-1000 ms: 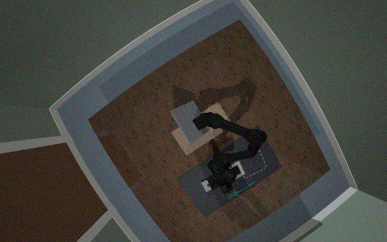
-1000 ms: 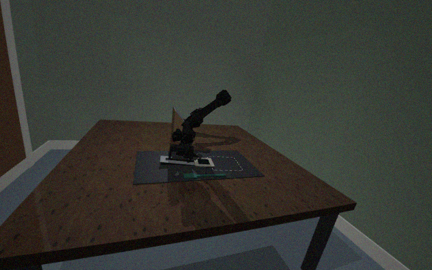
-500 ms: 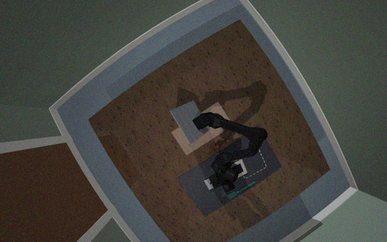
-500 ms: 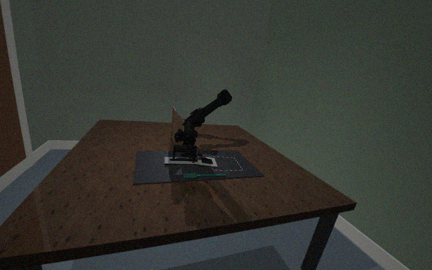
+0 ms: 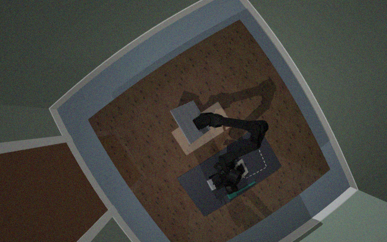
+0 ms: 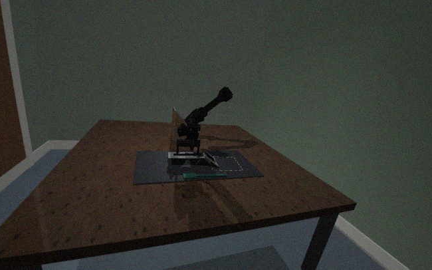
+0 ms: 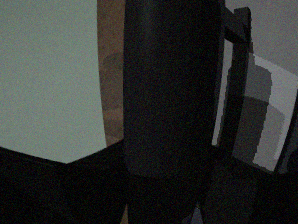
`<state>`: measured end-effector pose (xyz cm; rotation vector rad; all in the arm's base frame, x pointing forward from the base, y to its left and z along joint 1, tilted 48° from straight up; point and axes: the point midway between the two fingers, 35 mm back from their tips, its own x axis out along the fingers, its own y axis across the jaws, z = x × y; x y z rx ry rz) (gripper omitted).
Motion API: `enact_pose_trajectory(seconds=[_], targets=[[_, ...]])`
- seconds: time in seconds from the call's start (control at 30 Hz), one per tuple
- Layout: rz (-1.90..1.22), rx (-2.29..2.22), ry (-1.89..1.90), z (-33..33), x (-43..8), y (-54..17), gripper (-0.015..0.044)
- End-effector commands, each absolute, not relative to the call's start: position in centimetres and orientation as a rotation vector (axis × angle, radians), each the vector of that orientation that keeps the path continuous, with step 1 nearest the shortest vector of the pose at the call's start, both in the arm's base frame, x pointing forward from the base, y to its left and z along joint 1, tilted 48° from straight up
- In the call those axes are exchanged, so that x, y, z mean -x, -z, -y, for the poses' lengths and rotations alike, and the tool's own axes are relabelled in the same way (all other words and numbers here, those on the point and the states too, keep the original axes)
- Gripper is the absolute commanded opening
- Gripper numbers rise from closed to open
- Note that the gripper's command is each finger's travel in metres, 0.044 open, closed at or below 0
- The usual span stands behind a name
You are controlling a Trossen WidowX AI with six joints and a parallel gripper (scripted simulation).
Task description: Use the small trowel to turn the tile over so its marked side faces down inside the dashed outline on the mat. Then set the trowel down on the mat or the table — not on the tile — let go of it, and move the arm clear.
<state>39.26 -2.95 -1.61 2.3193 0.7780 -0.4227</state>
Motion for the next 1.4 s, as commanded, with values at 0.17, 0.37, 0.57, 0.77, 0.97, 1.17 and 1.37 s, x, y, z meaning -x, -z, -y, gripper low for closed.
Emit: enact_pose_trajectory(seconds=[0.17, 0.37, 0.57, 0.77, 0.97, 1.17, 1.37], targets=[[-0.755, -2.322, 0.406, 3.0, -39.7, -1.5, 0.0000], [-0.756, -2.323, 0.406, 1.9, -39.8, -3.3, 0.0000], [-0.756, -2.324, 0.406, 0.3, -40.0, -4.7, 0.0000], [-0.756, -2.324, 0.405, -0.3, -40.1, -5.1, 0.0000], [-0.756, -2.320, 0.410, 1.1, -40.1, -4.5, 0.0000], [-0.755, -2.317, 0.413, 3.5, -39.9, -3.6, 0.0000], [-0.755, -2.320, 0.407, 5.8, -39.5, -2.7, 0.0000]])
